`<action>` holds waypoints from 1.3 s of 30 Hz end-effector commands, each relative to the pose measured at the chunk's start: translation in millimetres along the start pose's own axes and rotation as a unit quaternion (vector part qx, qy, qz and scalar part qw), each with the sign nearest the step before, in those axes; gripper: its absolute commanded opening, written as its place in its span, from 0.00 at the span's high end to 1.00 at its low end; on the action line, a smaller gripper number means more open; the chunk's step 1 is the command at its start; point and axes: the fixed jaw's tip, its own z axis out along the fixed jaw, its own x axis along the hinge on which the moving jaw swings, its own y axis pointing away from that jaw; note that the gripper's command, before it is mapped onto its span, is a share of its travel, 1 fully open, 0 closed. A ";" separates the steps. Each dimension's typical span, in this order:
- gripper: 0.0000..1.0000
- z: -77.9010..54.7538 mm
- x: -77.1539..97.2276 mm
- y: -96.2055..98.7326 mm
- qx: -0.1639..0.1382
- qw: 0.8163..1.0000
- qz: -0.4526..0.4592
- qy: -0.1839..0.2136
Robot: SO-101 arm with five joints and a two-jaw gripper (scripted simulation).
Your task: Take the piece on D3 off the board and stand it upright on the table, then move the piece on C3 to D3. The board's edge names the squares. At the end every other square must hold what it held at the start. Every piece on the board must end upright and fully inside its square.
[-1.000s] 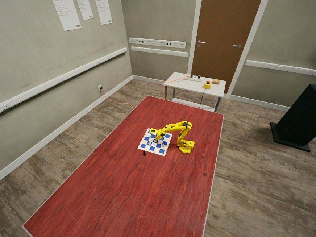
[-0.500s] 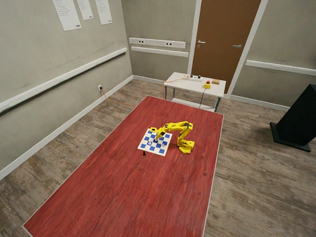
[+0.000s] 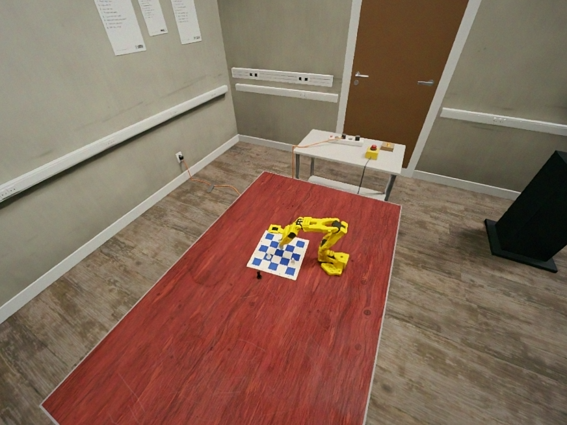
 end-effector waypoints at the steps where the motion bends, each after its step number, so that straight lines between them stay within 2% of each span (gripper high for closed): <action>1: 1.00 -7.3 -5.8 -1.8 0.002 1.000 0.000 -0.010; 15: 1.00 -9.5 -7.1 -0.3 0.000 1.000 -0.003 -0.010; 24: 1.00 -9.3 -7.8 31.1 -0.036 0.997 -0.064 -0.011; 30: 1.00 -9.3 -8.0 39.3 -0.046 0.996 -0.080 -0.011; 39: 1.00 -10.0 -10.9 41.1 -0.047 0.995 -0.082 -0.011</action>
